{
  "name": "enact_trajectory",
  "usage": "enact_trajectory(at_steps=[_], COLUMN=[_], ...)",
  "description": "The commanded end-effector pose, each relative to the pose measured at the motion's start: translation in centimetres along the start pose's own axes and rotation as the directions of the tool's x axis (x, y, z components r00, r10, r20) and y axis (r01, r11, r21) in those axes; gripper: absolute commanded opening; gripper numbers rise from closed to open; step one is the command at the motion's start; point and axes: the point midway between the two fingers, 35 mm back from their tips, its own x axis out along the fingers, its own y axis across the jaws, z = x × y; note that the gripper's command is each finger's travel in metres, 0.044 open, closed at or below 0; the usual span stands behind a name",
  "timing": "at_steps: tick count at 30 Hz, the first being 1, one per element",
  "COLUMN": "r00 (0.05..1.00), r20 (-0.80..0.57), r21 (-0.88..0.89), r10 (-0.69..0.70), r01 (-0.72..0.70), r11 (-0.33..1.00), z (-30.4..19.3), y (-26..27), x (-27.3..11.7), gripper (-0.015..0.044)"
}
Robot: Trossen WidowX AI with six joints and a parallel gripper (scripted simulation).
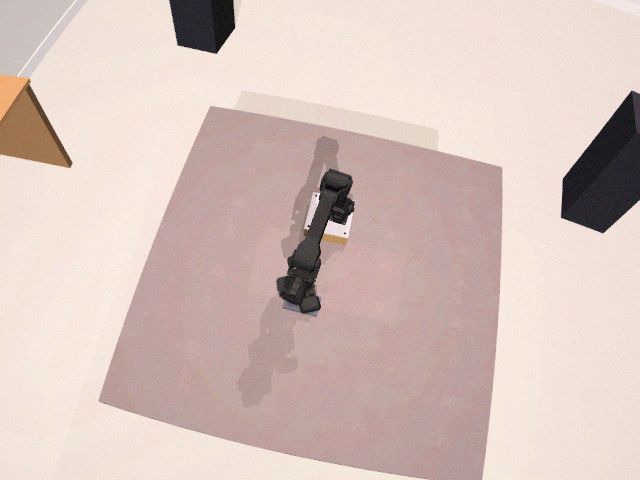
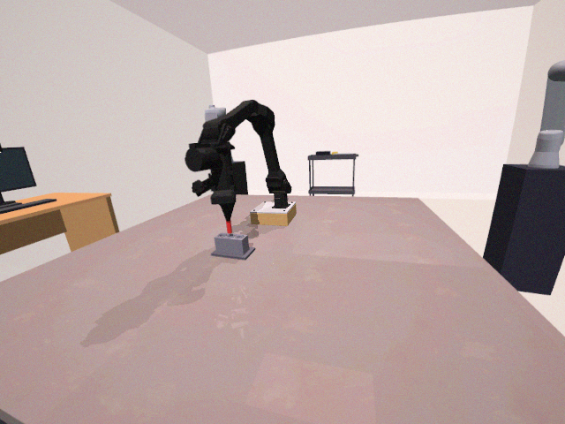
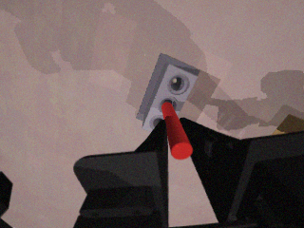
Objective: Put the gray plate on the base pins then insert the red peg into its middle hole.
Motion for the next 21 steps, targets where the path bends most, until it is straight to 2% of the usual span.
enact_trajectory(at_steps=[1,21], r00=[1.000,1.000], r20=[-0.003,-0.001], r21=[-0.003,0.000], r10=[-0.003,-0.001], r01=[0.003,0.001], r11=[1.000,1.000], z=[-0.09,-0.09], y=[-0.12,-0.15], x=[0.60,1.20], gripper=[0.0000,0.0000])
